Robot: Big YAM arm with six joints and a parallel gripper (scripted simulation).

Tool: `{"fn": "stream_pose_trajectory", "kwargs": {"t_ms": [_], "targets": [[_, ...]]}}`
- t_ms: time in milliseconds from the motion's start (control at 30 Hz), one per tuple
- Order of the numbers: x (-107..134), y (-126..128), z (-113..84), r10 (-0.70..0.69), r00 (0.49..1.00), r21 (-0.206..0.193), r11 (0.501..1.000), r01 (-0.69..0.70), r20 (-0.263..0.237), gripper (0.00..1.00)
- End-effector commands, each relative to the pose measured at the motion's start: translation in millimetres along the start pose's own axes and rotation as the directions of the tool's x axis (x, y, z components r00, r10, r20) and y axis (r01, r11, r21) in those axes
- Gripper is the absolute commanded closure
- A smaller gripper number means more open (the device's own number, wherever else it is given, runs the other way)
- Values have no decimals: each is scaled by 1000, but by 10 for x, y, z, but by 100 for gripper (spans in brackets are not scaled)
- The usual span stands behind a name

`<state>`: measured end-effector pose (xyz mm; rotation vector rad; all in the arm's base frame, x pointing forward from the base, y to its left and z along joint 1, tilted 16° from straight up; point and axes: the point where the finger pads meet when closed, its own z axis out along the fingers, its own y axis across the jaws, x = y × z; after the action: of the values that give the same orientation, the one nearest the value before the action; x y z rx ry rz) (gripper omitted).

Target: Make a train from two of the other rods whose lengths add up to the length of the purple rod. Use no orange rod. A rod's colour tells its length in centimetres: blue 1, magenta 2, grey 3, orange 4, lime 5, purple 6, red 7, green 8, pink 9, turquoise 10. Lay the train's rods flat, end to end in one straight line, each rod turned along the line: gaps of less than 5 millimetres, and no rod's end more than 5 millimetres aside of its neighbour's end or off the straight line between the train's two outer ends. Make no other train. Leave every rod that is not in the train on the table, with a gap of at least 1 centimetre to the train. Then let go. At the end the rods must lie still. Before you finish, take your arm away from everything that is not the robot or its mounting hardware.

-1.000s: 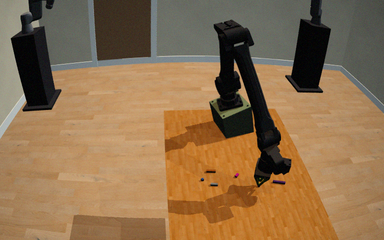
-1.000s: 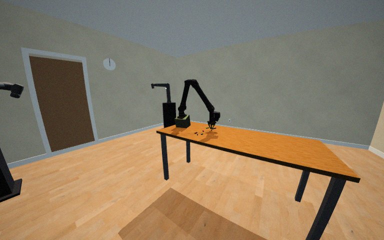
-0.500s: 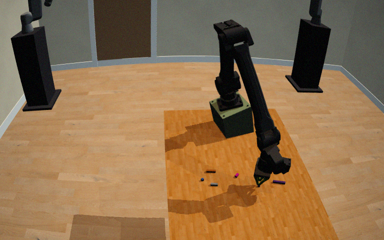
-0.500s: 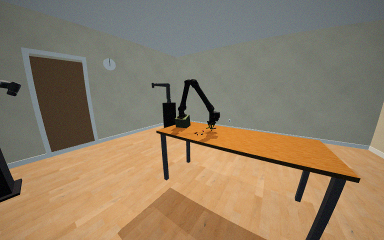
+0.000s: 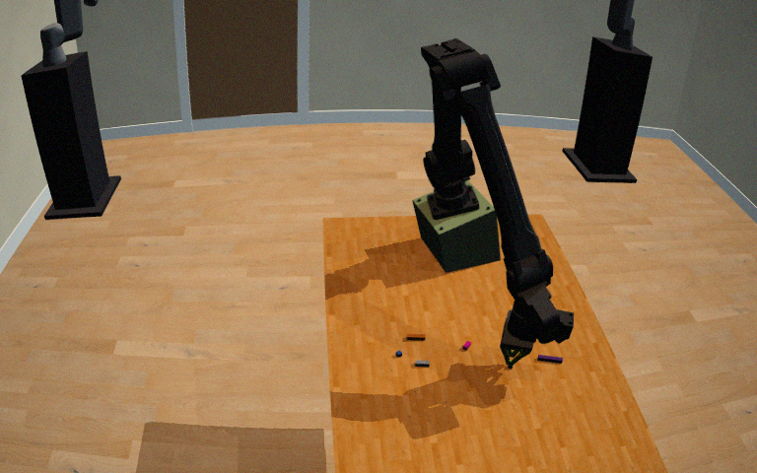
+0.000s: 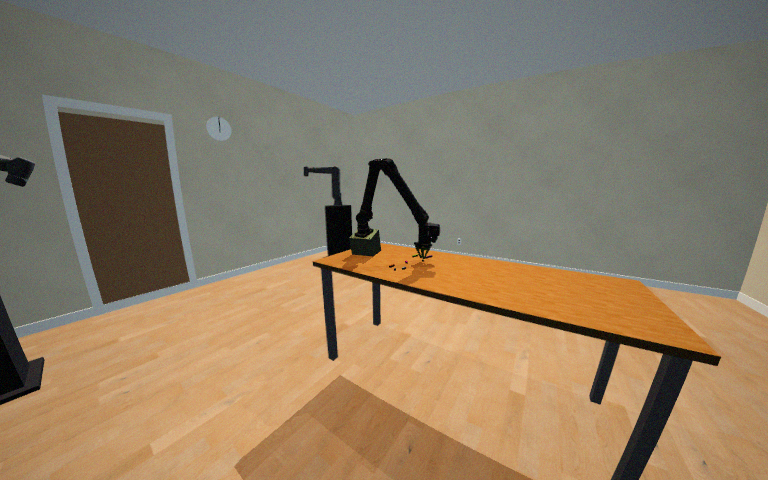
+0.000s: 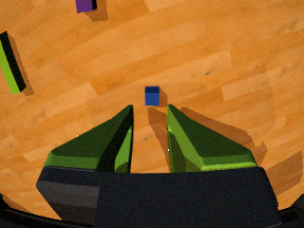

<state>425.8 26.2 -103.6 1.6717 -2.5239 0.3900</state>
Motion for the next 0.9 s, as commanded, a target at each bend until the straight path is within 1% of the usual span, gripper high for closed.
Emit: {"fn": "stream_pose_trajectory", "kwargs": {"t_ms": [0,433,867], "targets": [[8,-56,-39,-4,1000,17,1000,4,11,77],[7,-58,-38,-4,1000,17,1000,4,11,77],[-44,-147,-42,-3,1000,21,1000,2,14,77]]}}
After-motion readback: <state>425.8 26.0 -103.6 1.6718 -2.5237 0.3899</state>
